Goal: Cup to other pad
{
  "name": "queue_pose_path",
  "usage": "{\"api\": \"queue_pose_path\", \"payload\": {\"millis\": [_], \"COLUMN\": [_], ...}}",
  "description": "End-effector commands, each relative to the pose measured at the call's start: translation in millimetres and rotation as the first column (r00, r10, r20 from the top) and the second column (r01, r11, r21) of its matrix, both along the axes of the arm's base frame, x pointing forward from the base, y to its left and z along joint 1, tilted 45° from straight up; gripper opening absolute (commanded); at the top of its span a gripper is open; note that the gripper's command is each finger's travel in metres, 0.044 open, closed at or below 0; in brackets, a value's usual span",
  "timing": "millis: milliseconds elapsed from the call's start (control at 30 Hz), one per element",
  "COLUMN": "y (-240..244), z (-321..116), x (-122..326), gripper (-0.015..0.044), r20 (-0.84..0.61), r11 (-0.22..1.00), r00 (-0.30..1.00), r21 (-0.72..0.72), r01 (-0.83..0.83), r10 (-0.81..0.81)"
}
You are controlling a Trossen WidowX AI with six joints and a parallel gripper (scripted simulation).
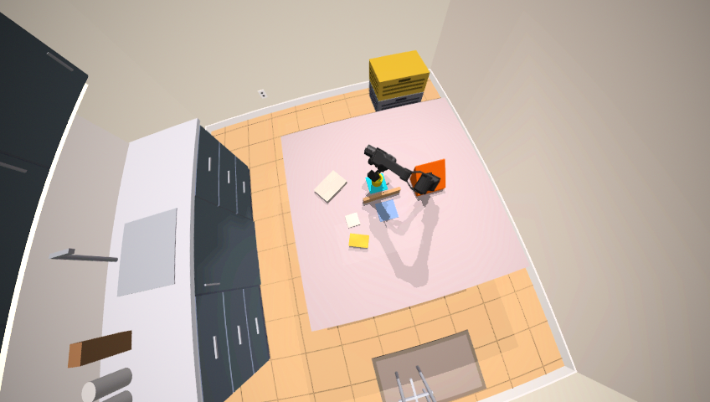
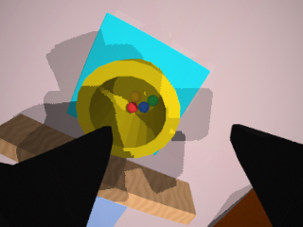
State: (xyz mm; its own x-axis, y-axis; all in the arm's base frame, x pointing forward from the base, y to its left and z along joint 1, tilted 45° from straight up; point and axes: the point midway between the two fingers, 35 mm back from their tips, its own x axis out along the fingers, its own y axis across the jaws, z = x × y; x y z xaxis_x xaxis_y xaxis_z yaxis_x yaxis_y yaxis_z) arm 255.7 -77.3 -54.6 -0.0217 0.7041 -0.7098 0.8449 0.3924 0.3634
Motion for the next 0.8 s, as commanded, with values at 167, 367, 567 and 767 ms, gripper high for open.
{"api": "queue_pose_path", "payload": {"millis": [167,367,567,767], "y": [-18.8,-37.1,-44.6,-41.8], "z": [17.9,37.2,45.4,42.3], "x": [1.7,1.2,0.4,0.0], "gripper": [0.044,0.044,0.044,0.044], "r20": [0.001,0.003,0.004,0.001], "r11": [1.0,1.0,1.0,1.0], "r00": [1.0,1.0,1.0,1.0], "r21": [-0.005,-0.009,-0.01,-0.004], "r01": [-0.002,-0.005,-0.006,0.002], "r10": [0.002,0.005,0.006,-0.002]}}
